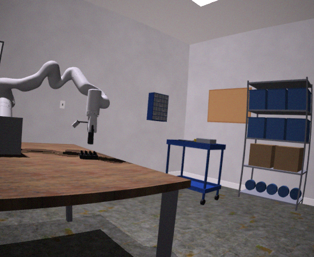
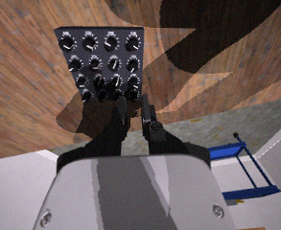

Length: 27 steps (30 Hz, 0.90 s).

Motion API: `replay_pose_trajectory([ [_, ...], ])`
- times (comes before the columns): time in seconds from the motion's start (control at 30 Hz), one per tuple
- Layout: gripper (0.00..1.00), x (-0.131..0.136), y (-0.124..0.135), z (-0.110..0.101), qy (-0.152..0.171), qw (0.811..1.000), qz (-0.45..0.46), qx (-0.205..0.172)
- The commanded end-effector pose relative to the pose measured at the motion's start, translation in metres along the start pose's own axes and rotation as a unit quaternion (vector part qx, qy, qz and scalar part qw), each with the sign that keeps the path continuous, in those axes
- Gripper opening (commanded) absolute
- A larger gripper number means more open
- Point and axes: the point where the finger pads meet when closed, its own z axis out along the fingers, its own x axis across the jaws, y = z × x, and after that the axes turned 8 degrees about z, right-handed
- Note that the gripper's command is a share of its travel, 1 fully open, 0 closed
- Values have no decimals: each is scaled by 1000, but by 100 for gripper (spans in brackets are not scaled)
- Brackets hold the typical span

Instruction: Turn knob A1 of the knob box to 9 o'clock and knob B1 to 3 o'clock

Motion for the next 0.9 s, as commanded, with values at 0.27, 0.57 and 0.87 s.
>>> replay_pose_trajectory([
  [0.27, 19, 0, 1, 9, 0, 1000, 0, -1],
  [0.57, 19, 0, 1, 21, 0, 1000, 0, -1],
  [0.87, 19, 0, 1, 29, 0, 1000, 0, -1],
])
